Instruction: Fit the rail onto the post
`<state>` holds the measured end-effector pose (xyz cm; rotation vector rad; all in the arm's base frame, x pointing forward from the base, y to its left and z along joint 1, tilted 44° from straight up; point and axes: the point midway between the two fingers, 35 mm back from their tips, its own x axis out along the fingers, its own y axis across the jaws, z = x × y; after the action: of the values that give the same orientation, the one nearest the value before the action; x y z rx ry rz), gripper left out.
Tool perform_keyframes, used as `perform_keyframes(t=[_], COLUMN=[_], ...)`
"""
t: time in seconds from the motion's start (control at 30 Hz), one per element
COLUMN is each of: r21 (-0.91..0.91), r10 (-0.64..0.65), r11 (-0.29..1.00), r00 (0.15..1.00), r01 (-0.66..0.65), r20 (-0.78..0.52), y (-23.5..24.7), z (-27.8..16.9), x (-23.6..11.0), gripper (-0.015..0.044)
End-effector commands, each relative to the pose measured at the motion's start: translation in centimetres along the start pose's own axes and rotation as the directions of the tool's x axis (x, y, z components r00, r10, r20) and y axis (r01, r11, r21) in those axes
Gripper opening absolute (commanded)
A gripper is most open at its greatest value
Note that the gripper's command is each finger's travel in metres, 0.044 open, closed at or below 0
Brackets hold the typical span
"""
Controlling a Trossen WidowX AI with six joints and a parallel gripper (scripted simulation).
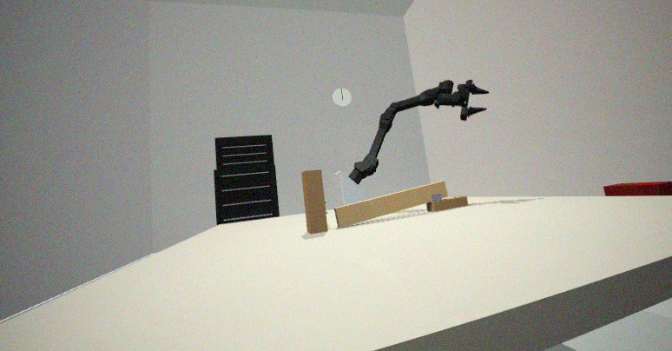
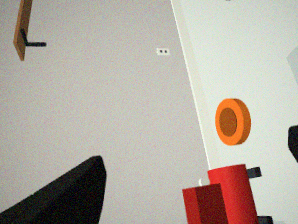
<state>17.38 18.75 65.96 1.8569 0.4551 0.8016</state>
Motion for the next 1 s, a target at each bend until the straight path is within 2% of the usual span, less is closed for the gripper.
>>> perform_keyframes(t=[0.0, 0.13, 0.3, 0.4, 0.67, 0.83, 0.97], r21=[-0.014, -0.274, -0.575, -0.586, -0.738, -0.811, -0.839], r10=[-0.005, -0.114, -0.271, -0.323, -0.453, -0.573, -0.66], r11=[1.0, 0.953, 0.754, 0.702, 0.427, 0.14, -0.067], r00=[1.0, 0.991, 0.948, 0.915, 0.83, 0.714, 0.606], r01=[0.005, 0.128, 0.318, 0.404, 0.522, 0.569, 0.54], r20=[0.003, 0.066, 0.168, 0.243, 0.325, 0.402, 0.443], y=[-0.2, -4.6, -11.1, -13.4, -19.0, -24.5, -28.6], z=[0.1, 2.4, 7.2, 11.0, 16.8, 23.7, 29.3], x=[0.2, 3.4, 7.0, 7.7, 8.8, 8.1, 6.2], gripper=[0.0426, 0.044, 0.044, 0.044, 0.044, 0.044, 0.044])
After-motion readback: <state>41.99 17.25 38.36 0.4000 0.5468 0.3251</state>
